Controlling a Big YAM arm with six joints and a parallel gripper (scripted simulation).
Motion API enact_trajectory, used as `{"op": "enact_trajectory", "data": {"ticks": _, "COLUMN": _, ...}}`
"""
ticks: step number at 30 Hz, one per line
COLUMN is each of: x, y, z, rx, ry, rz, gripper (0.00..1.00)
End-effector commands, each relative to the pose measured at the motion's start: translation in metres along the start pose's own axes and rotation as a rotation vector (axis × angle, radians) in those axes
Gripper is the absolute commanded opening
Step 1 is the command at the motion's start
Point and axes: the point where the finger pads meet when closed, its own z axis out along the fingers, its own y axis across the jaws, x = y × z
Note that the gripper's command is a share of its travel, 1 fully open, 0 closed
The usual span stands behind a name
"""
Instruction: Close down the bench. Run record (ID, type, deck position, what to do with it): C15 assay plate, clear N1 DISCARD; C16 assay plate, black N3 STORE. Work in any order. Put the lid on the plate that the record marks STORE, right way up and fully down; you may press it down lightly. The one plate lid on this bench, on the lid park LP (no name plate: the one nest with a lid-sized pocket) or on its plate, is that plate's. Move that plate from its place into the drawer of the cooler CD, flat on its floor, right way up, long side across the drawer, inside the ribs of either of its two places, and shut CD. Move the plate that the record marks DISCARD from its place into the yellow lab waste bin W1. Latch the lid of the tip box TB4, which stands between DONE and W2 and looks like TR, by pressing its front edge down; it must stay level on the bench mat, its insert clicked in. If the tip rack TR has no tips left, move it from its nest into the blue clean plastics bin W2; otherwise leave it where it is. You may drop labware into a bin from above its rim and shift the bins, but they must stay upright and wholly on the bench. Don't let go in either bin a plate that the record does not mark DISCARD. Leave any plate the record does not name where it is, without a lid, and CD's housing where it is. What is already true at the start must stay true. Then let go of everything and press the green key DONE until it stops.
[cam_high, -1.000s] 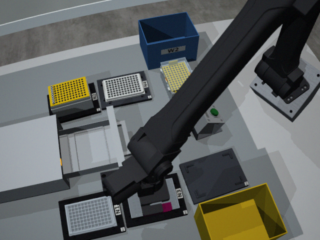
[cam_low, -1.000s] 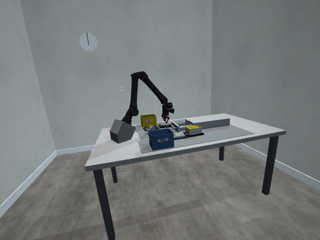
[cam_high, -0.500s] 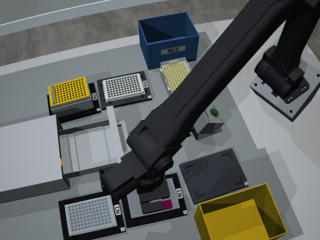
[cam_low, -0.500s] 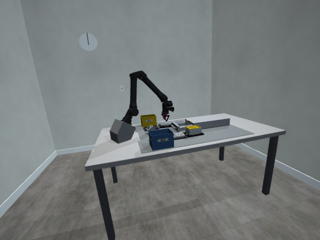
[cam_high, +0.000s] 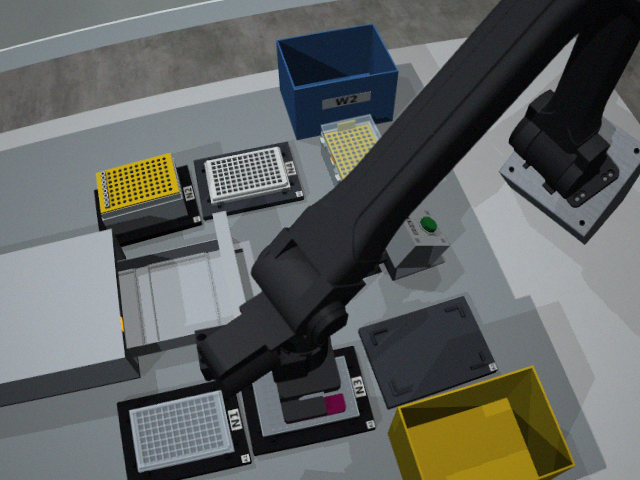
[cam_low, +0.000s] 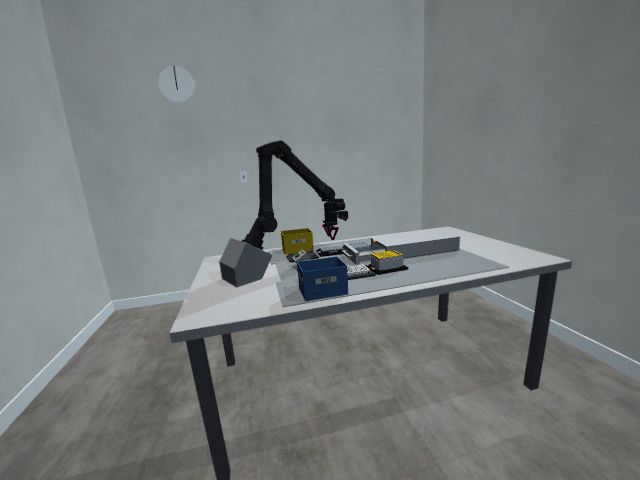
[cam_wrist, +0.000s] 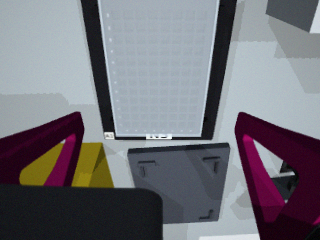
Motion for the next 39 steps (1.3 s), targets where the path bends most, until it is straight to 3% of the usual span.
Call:
{"op": "enact_trajectory", "data": {"ticks": 1, "x": -0.026, "y": 0.01, "z": -0.029, "rx": -0.027, "ry": -0.068, "rz": -0.009, "gripper": 1.0}}
{"op": "enact_trajectory", "data": {"ticks": 2, "x": -0.026, "y": 0.01, "z": -0.029, "rx": -0.027, "ry": -0.068, "rz": -0.009, "gripper": 1.0}}
{"op": "enact_trajectory", "data": {"ticks": 3, "x": -0.019, "y": 0.005, "z": -0.015, "rx": -0.01, "ry": -0.03, "rz": -0.003, "gripper": 1.0}}
{"op": "enact_trajectory", "data": {"ticks": 6, "x": -0.027, "y": 0.009, "z": -0.035, "rx": -0.024, "ry": -0.069, "rz": -0.006, "gripper": 1.0}}
{"op": "enact_trajectory", "data": {"ticks": 17, "x": -0.025, "y": 0.01, "z": -0.051, "rx": -0.027, "ry": -0.069, "rz": -0.009, "gripper": 1.0}}
{"op": "enact_trajectory", "data": {"ticks": 19, "x": -0.025, "y": 0.01, "z": -0.051, "rx": -0.027, "ry": -0.069, "rz": -0.009, "gripper": 1.0}}
{"op": "enact_trajectory", "data": {"ticks": 20, "x": -0.02, "y": 0.006, "z": -0.035, "rx": -0.01, "ry": -0.032, "rz": -0.003, "gripper": 1.0}}
{"op": "enact_trajectory", "data": {"ticks": 23, "x": -0.026, "y": 0.009, "z": -0.057, "rx": -0.025, "ry": -0.071, "rz": -0.007, "gripper": 1.0}}
{"op": "enact_trajectory", "data": {"ticks": 34, "x": -0.025, "y": 0.01, "z": -0.071, "rx": -0.027, "ry": -0.069, "rz": -0.009, "gripper": 1.0}}
{"op": "enact_trajectory", "data": {"ticks": 36, "x": -0.025, "y": 0.01, "z": -0.071, "rx": -0.027, "ry": -0.069, "rz": -0.009, "gripper": 1.0}}
{"op": "enact_trajectory", "data": {"ticks": 37, "x": -0.02, "y": 0.006, "z": -0.058, "rx": -0.012, "ry": -0.037, "rz": -0.003, "gripper": 1.0}}
{"op": "enact_trajectory", "data": {"ticks": 39, "x": -0.023, "y": 0.007, "z": -0.072, "rx": -0.021, "ry": -0.063, "rz": -0.006, "gripper": 1.0}}
